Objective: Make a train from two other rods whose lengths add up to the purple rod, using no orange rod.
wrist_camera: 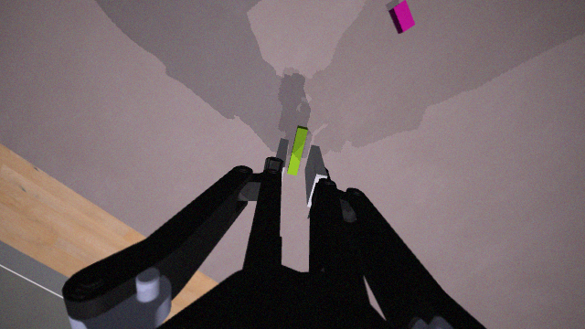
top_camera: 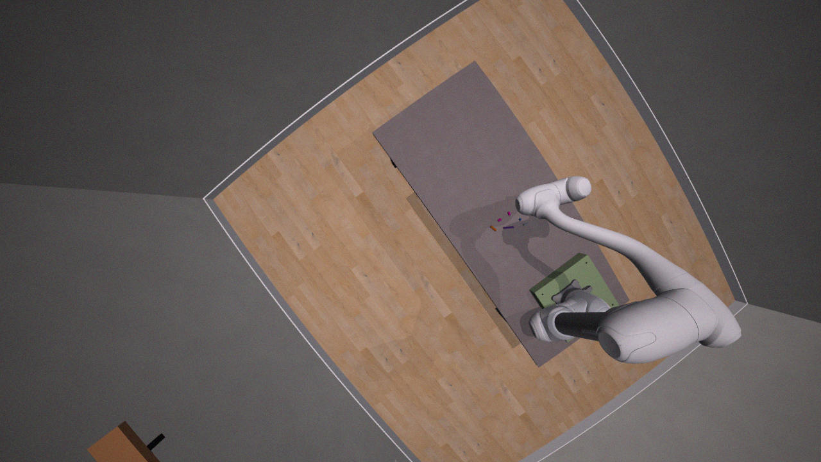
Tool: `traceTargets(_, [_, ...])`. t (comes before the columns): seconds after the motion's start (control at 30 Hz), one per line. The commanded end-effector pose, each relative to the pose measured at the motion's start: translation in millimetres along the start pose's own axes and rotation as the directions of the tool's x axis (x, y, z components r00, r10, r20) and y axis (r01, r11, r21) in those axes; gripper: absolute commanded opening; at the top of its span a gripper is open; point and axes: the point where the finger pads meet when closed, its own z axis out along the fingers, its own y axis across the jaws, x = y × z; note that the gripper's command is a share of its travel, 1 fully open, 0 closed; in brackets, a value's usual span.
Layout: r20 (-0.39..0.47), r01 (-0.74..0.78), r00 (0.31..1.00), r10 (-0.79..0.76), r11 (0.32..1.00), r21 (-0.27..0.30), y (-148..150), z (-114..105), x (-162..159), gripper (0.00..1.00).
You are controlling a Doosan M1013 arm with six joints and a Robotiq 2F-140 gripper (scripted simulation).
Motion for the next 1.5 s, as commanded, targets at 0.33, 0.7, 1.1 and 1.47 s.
traceTargets(0.33, [0.0, 0.0, 1.0, 0.0, 1.0, 0.0, 0, 9, 0, 0.15])
traceTargets(0.7, [0.0, 0.0, 1.0, 0.0, 1.0, 0.0, 0, 16, 0, 0.15])
traceTargets(1.1, [0.0, 0.0, 1.0, 0.0, 1.0, 0.0, 0, 16, 0, 0.15])
traceTargets(1.47, [0.0, 0.0, 1.0, 0.0, 1.0, 0.0, 0, 16, 0, 0.15])
